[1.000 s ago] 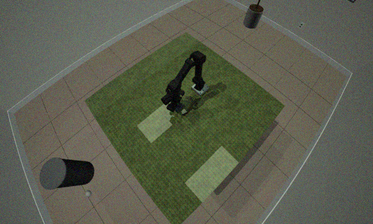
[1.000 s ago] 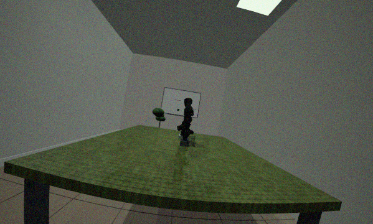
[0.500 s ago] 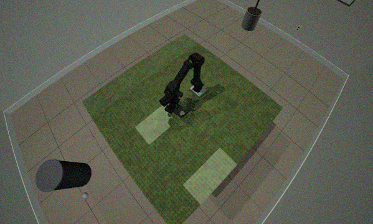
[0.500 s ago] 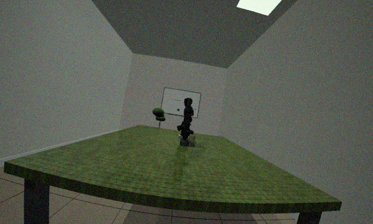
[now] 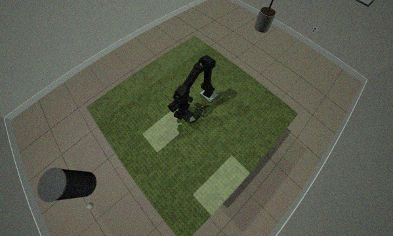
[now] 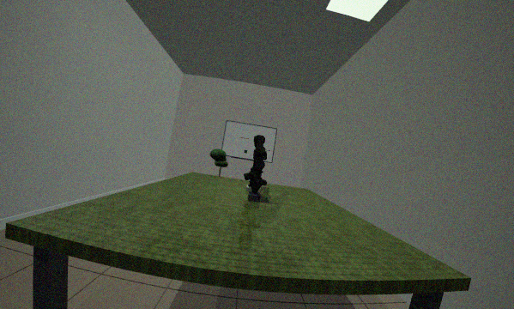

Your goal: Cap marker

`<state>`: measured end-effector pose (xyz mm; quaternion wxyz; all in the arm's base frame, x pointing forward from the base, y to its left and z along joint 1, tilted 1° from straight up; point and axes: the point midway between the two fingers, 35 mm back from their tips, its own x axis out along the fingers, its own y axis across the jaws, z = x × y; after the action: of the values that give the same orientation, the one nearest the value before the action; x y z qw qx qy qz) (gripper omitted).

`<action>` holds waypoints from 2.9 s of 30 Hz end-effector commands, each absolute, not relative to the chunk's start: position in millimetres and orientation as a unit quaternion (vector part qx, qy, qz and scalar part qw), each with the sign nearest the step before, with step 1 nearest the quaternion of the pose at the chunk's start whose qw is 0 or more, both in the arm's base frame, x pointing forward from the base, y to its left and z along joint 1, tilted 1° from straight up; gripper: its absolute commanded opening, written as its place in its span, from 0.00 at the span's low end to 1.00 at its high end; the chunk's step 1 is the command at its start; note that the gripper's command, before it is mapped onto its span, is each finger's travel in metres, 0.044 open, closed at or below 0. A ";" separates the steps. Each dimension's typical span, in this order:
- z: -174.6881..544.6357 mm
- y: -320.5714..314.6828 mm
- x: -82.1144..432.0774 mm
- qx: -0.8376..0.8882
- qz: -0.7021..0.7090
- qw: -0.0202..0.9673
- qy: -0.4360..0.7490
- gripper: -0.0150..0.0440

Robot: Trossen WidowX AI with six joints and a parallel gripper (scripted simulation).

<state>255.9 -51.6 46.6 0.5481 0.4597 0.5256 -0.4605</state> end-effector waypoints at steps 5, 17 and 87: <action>40.8 -51.6 253.9 0.457 -0.461 0.547 0.528 0.25; 46.5 -51.6 255.9 0.460 -0.460 0.548 0.526 0.39; 120.4 -43.6 253.3 0.065 -0.078 0.710 0.697 0.25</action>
<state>255.2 -43.3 126.4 0.7133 0.0673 0.6932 -0.0786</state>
